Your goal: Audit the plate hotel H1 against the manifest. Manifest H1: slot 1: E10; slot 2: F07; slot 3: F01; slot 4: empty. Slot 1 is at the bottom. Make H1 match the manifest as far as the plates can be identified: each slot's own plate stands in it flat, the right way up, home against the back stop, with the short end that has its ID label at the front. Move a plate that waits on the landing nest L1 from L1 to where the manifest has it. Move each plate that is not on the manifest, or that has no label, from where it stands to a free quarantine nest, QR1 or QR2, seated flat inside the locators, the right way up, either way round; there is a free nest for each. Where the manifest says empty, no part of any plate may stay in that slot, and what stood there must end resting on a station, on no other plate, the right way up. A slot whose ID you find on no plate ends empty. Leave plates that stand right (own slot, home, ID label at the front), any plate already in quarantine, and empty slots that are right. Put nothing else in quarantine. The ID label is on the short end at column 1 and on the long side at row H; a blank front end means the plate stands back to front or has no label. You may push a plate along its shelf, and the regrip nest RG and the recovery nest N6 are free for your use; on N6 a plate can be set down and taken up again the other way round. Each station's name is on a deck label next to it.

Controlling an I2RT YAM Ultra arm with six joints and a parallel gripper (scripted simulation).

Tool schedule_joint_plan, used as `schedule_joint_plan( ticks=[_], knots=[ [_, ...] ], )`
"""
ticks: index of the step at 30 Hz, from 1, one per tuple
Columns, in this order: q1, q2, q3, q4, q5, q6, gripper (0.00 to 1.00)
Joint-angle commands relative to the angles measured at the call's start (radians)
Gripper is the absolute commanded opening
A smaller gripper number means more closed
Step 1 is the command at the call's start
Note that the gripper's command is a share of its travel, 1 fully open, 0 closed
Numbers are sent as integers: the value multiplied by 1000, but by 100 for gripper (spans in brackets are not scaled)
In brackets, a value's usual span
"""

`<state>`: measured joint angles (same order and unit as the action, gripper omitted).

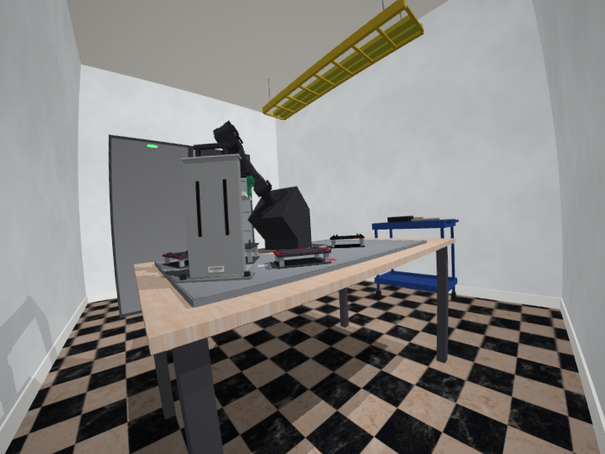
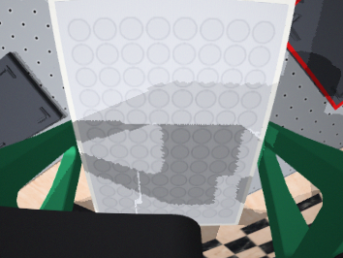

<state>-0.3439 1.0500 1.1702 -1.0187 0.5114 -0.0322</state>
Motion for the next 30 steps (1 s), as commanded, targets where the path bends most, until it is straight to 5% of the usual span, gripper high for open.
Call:
schedule_joint_plan(
  ticks=[1,30],
  knots=[
    [34,5,37,-35,24,56,87],
    [310,262,181,-74,169,902,87]
  ],
)
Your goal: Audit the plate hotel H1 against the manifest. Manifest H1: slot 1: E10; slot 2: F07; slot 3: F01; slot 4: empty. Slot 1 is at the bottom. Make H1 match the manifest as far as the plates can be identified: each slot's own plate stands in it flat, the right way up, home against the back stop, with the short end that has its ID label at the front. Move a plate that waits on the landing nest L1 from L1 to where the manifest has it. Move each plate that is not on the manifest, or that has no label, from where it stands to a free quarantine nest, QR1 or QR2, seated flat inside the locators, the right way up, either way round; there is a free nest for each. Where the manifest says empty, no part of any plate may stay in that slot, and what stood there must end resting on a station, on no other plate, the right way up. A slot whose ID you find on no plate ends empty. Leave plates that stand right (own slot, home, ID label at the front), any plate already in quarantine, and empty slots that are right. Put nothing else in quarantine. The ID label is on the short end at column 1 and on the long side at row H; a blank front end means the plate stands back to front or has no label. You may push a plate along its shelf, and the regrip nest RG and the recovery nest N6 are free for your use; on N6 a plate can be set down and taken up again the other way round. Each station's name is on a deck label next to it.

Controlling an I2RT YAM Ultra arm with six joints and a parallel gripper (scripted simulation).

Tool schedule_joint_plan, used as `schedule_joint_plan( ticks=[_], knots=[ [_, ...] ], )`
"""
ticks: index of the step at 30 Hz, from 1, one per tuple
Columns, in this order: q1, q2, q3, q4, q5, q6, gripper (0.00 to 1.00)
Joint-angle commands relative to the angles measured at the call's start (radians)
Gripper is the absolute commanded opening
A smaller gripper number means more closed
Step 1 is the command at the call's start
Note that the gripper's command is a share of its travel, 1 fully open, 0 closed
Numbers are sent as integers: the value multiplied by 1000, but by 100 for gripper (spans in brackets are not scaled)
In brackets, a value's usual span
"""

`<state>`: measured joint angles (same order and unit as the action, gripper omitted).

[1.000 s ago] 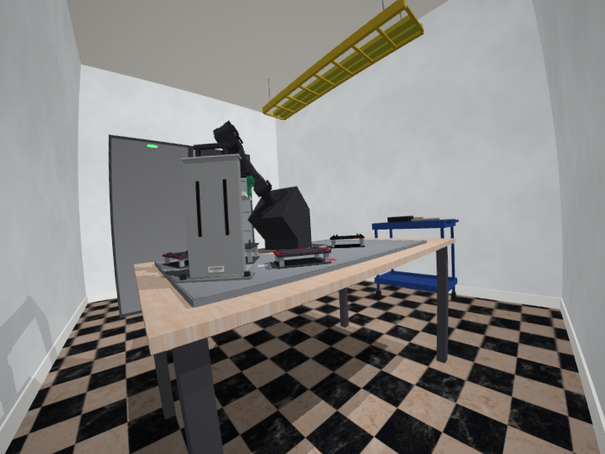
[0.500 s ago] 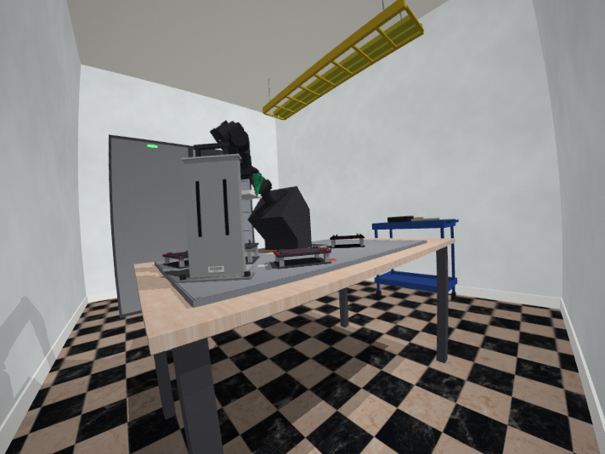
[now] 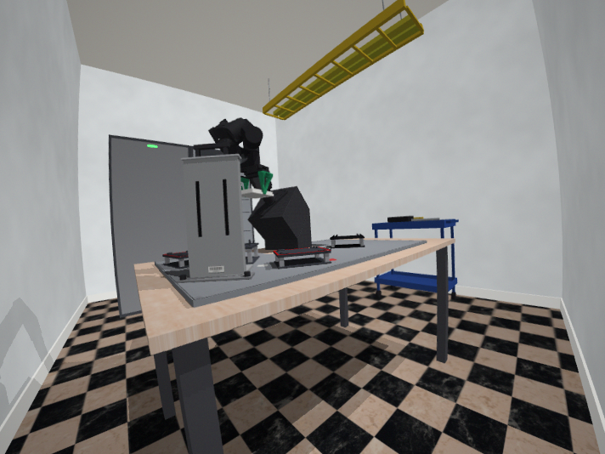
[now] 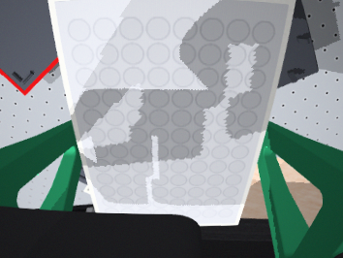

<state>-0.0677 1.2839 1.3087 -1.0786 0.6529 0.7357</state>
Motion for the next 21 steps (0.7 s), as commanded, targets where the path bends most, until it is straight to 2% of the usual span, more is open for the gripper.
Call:
schedule_joint_plan(
  ticks=[1,8,10,21],
  knots=[
    [42,39,50,-15,32,166,87],
    [93,118,109,-30,55,385,87],
    [93,118,109,-30,55,385,87],
    [160,251,223,-64,85,722,87]
  ],
)
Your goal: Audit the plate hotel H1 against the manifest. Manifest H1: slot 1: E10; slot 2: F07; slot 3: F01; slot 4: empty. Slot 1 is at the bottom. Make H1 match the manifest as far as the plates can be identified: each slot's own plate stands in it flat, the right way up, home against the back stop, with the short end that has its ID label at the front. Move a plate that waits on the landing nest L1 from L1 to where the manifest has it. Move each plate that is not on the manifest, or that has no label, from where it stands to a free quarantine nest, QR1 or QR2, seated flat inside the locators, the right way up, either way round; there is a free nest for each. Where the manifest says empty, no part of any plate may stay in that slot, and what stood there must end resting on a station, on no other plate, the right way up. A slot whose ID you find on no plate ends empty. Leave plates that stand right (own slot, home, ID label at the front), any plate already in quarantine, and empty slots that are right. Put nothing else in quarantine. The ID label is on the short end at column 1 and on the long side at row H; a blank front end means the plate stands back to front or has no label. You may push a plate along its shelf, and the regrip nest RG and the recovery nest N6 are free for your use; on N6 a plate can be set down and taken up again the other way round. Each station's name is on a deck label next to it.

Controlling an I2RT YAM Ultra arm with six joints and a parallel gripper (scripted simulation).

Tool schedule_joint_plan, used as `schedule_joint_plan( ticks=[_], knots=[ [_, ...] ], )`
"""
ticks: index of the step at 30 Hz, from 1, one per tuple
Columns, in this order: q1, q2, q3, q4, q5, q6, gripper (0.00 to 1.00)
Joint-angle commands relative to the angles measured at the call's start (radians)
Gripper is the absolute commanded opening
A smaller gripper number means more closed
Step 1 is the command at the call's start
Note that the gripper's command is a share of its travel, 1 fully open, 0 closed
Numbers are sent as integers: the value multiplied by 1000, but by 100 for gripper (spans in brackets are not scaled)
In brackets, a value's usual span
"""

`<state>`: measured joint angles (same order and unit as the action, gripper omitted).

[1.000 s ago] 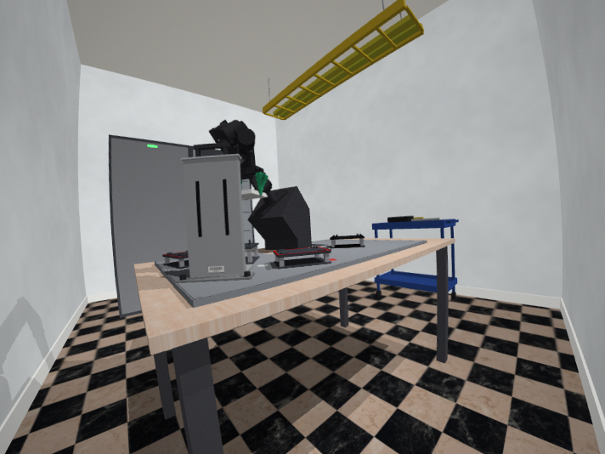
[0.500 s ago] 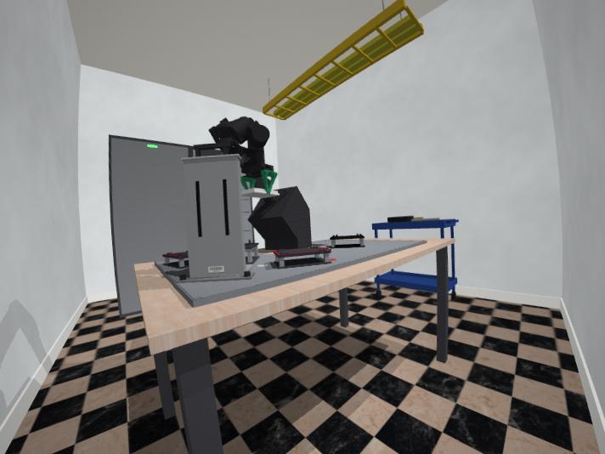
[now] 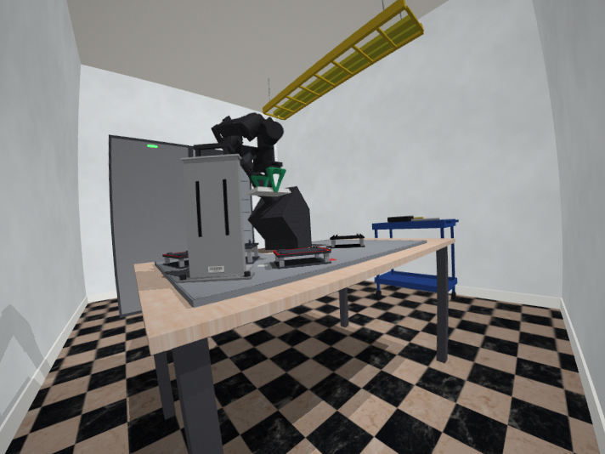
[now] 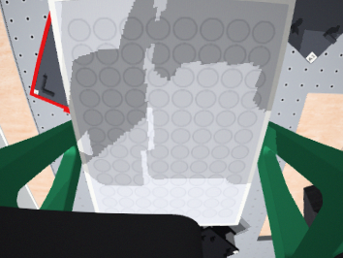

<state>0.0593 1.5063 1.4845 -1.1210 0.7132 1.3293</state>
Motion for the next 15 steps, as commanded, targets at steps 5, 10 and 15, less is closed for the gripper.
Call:
schedule_joint_plan(
  ticks=[5,10,15],
  knots=[
    [53,76,92,-34,33,246,87],
    [72,129,146,-56,41,368,87],
    [93,189,208,-73,49,508,87]
  ],
)
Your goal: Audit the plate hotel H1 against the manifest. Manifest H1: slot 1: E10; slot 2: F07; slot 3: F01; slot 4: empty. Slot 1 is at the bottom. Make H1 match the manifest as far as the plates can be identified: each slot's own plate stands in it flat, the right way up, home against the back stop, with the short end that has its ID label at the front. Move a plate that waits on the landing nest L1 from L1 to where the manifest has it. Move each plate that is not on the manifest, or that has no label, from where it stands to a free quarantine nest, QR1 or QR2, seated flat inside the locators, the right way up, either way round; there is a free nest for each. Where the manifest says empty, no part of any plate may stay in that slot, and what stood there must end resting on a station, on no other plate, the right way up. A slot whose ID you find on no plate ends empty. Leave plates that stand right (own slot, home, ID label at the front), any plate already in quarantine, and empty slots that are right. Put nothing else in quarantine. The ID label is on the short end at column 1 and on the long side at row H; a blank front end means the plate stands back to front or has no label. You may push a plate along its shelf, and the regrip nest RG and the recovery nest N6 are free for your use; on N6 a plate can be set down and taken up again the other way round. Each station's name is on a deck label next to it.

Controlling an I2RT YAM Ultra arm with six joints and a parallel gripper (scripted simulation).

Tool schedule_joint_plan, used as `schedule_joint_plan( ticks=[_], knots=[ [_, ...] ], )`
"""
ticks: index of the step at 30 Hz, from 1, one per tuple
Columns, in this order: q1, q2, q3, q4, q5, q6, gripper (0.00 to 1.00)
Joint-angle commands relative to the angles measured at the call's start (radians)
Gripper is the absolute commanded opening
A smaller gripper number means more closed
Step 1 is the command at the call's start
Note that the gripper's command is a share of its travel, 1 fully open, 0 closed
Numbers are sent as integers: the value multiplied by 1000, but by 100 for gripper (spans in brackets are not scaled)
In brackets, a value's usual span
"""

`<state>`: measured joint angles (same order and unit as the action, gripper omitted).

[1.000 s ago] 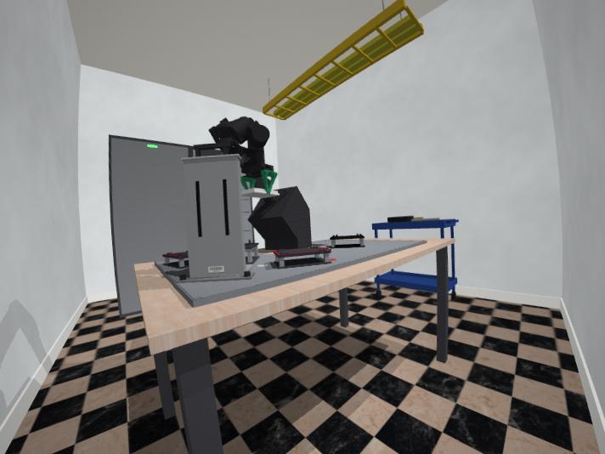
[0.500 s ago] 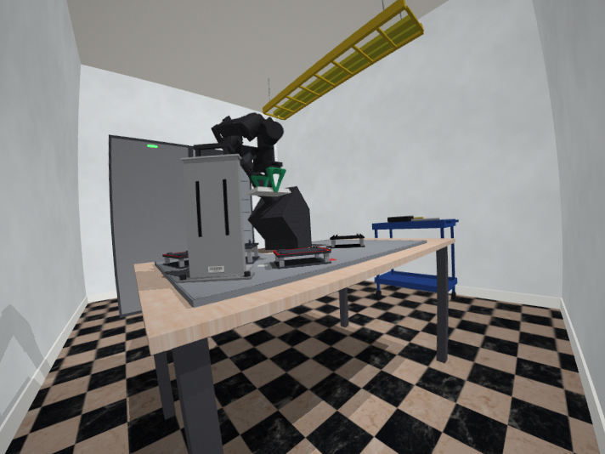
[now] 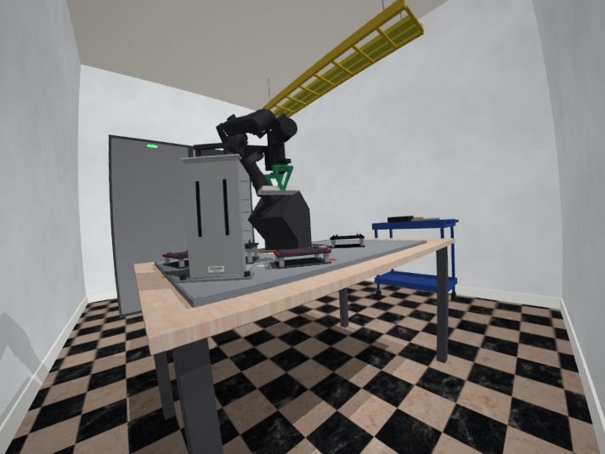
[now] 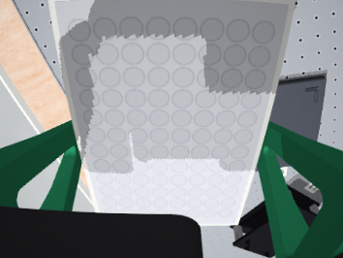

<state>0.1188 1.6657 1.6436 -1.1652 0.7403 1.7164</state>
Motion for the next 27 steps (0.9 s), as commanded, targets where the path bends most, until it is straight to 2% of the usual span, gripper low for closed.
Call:
schedule_joint_plan(
  ticks=[1,6,8,20,25,26,27],
  knots=[
    [38,42,63,-33,23,149,87],
    [58,117,150,-73,33,202,87],
    [58,117,150,-73,33,202,87],
    [97,286,367,-160,45,258,87],
    [96,294,380,-171,45,261,87],
    [95,261,382,-173,44,263,87],
    [95,261,383,-174,44,263,87]
  ],
)
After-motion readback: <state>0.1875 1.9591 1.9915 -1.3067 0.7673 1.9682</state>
